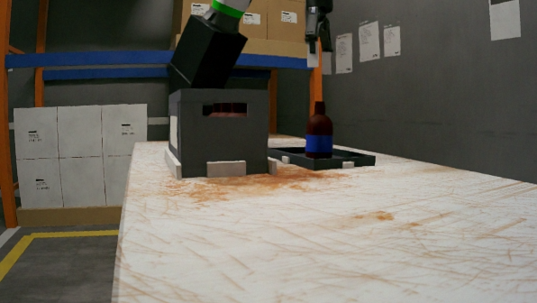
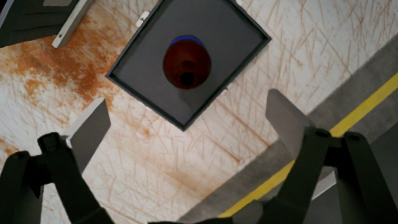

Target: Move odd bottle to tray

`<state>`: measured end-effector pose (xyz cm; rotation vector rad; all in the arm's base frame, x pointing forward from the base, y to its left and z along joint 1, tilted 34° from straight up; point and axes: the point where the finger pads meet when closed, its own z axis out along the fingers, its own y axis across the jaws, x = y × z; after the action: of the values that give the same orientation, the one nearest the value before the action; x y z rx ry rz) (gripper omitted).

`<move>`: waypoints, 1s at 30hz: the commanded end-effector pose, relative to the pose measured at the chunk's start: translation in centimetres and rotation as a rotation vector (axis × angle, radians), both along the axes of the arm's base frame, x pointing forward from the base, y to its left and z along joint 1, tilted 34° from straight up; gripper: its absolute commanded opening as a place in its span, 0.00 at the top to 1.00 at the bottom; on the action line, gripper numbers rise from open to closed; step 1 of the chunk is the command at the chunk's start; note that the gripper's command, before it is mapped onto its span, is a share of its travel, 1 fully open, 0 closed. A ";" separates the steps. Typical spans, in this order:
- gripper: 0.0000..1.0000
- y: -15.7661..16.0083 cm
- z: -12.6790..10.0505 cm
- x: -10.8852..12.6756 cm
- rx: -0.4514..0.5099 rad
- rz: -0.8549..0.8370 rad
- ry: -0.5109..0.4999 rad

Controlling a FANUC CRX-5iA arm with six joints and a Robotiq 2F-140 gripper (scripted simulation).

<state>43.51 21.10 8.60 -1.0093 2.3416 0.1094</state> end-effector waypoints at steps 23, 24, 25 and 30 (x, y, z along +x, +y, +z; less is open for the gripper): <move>0.90 -0.1 0.5 -0.2 0.001 0.000 -0.001; 0.90 -0.1 0.5 -0.2 0.001 0.000 -0.001; 0.90 -0.1 0.5 -0.2 0.001 0.000 -0.001; 0.90 -0.1 0.5 -0.2 0.001 0.000 -0.001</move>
<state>43.28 20.96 9.00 -1.0094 2.3418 0.1095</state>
